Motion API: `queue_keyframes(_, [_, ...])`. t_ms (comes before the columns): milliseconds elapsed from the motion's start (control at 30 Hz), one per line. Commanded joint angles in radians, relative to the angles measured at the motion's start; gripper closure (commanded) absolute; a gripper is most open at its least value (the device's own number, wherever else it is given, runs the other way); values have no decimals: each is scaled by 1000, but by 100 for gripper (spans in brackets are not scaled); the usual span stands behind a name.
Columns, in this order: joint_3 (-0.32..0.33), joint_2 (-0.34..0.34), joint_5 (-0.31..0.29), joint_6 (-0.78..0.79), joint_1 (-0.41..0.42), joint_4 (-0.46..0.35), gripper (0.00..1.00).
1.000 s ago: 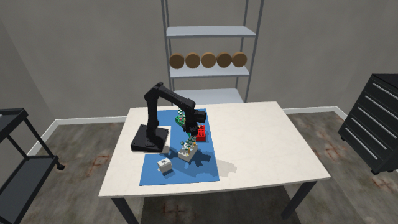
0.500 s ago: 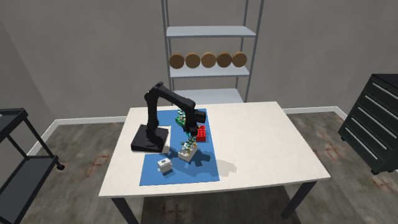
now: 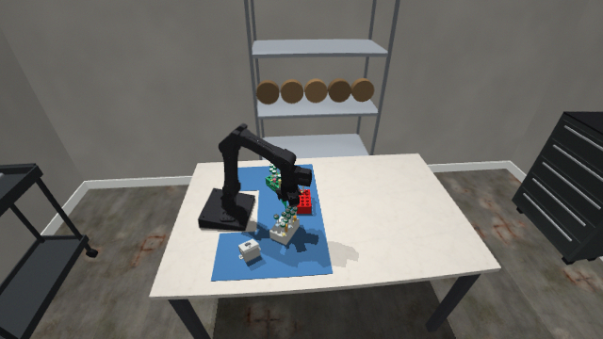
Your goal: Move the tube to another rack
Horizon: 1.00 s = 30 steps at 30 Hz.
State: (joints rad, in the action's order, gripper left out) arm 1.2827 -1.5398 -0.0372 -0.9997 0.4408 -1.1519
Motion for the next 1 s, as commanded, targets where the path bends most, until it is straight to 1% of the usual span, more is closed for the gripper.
queue_keyframes(0, [13, 7, 5, 1, 1, -11, 70])
queue_keyframes(100, [22, 8, 5, 1, 1, -22, 70])
queue_keyframes(600, [150, 36, 4, 5, 5, -177, 70])
queue_keyframes(667, [150, 36, 4, 5, 5, -177, 70])
queue_keyframes(967, [255, 27, 4, 7, 8, -274, 70])
